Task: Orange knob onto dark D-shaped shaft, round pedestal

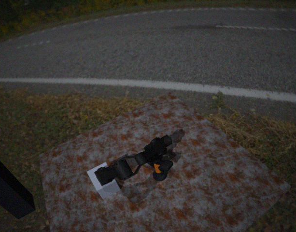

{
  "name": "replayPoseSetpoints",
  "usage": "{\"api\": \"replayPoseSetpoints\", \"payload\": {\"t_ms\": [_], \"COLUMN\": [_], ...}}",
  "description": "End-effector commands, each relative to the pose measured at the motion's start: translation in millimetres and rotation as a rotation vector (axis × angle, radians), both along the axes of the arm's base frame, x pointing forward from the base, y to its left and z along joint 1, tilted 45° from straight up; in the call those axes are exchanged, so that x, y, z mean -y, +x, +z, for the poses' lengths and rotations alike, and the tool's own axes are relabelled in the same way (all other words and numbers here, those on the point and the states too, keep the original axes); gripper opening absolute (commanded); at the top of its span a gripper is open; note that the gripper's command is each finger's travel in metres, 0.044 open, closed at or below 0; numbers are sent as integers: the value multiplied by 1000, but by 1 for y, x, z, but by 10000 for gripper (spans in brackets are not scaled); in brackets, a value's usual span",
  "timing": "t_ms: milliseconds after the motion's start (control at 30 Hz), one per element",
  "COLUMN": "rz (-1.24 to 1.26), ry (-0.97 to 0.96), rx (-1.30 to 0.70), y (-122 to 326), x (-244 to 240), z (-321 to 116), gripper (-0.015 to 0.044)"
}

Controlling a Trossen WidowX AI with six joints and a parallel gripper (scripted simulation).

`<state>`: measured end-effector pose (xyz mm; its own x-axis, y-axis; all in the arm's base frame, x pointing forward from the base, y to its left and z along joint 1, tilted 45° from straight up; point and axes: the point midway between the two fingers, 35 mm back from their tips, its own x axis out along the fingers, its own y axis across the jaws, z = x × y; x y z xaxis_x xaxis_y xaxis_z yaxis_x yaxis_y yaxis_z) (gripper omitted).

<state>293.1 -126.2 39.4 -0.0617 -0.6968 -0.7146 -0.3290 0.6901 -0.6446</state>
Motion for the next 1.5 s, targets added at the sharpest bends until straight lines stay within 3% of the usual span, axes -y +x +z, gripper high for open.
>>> {"api": "replayPoseSetpoints", "payload": {"t_ms": [0,567,1133,1467], "rz": [4,-2,-2,-1], "ry": [-4,0,0,3], "rx": [1,0,0,2], "y": [0,-1,-1,2], "x": [3,7,7,-2], "z": [-2,-8,-8,0], "gripper": [0,0,440,440]}}
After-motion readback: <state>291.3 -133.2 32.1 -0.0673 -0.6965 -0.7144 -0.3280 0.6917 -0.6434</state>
